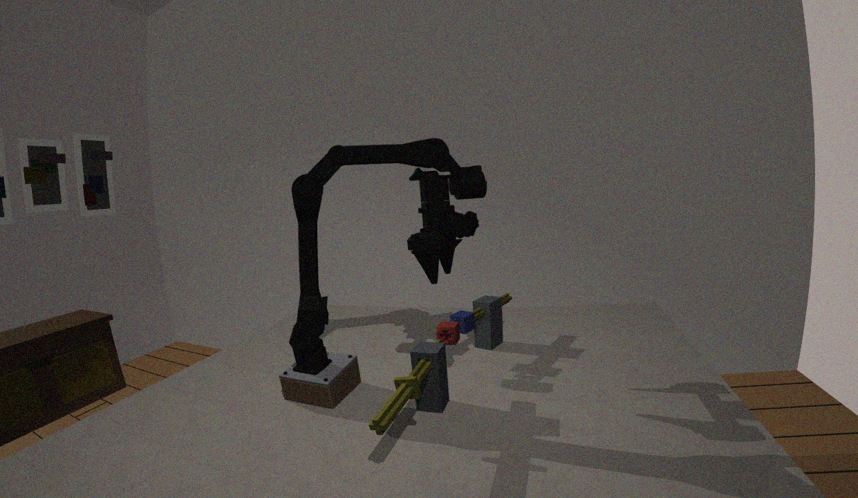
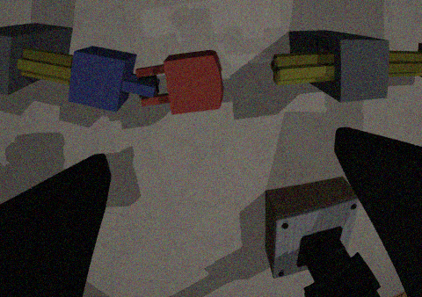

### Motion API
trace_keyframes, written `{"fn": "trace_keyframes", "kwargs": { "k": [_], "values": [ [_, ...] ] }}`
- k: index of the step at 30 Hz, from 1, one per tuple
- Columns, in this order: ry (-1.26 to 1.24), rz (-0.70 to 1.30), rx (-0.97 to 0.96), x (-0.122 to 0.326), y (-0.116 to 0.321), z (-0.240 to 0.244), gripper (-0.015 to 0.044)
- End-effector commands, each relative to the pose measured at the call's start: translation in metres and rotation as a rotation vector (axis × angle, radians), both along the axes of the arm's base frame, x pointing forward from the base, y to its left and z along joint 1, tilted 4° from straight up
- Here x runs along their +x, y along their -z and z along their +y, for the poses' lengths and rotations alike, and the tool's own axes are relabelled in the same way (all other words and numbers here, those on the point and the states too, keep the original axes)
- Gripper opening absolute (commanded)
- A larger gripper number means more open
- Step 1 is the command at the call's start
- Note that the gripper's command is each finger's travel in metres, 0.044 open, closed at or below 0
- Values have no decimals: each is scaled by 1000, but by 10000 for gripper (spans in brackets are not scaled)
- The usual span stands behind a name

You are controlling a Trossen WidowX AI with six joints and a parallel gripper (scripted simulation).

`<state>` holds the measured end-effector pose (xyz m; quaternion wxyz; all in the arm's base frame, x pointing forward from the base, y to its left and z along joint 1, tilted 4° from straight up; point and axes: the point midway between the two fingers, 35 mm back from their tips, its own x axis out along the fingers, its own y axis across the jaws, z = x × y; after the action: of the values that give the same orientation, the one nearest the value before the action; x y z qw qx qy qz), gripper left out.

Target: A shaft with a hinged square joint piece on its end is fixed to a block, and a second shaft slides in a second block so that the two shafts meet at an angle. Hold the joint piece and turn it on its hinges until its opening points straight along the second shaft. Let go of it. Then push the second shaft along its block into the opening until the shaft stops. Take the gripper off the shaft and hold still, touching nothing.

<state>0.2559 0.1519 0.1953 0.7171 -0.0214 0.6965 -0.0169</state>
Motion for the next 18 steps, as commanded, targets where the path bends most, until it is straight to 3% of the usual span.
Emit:
{"fn": "trace_keyframes", "kwargs": {
  "k": [1,18],
  "values": [
    [76,11,23,1,4,-5,440],
    [635,104,185,8,26,-41,440]
  ]
}}
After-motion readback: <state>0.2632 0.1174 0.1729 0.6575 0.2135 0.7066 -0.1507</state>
